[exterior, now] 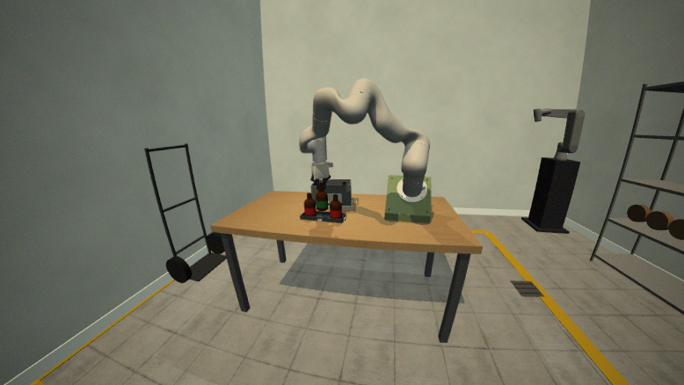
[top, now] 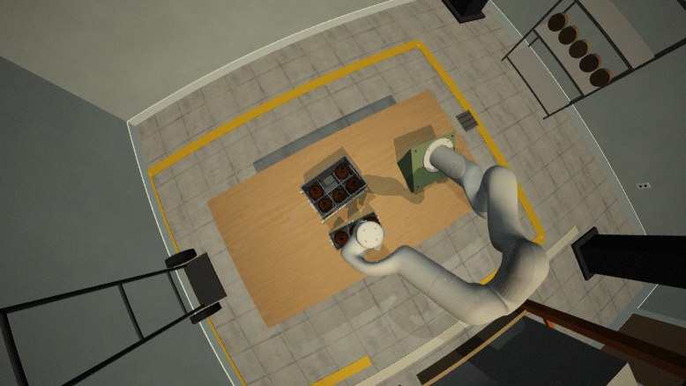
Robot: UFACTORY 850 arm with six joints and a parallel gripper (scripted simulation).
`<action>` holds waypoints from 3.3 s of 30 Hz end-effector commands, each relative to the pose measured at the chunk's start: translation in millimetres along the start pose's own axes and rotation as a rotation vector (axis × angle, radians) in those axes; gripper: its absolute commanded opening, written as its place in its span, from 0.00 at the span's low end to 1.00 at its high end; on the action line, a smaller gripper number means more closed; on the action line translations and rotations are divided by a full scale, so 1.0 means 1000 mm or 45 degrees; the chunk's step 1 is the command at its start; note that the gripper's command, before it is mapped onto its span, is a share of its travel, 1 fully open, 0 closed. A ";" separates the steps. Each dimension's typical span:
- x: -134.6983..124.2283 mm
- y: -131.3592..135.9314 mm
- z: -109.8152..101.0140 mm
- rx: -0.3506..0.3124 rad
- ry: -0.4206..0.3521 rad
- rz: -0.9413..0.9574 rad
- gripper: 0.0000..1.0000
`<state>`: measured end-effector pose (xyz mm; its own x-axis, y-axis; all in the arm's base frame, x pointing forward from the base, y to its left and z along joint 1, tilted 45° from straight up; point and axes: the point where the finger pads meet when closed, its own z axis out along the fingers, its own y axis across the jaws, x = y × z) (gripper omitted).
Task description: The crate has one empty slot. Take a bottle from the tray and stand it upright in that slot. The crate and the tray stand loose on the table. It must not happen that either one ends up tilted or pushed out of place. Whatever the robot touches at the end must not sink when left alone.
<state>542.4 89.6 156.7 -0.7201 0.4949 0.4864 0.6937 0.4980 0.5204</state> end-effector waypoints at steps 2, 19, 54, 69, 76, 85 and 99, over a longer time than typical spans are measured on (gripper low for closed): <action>0.000 0.000 -0.004 -0.001 -0.001 -0.001 0.00; 0.000 0.001 -0.021 -0.001 -0.001 -0.001 0.00; 0.000 0.001 -0.027 -0.001 -0.001 -0.001 0.00; 0.000 0.001 -0.032 -0.001 -0.001 -0.001 0.00; 0.000 0.000 -0.039 -0.001 -0.001 -0.001 0.00; 0.000 0.000 -0.048 -0.001 -0.001 -0.001 0.00; 0.000 0.000 -0.062 -0.001 -0.001 -0.001 0.00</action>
<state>541.4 47.4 198.4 -0.7200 0.4947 0.4867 0.6938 0.4979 0.5203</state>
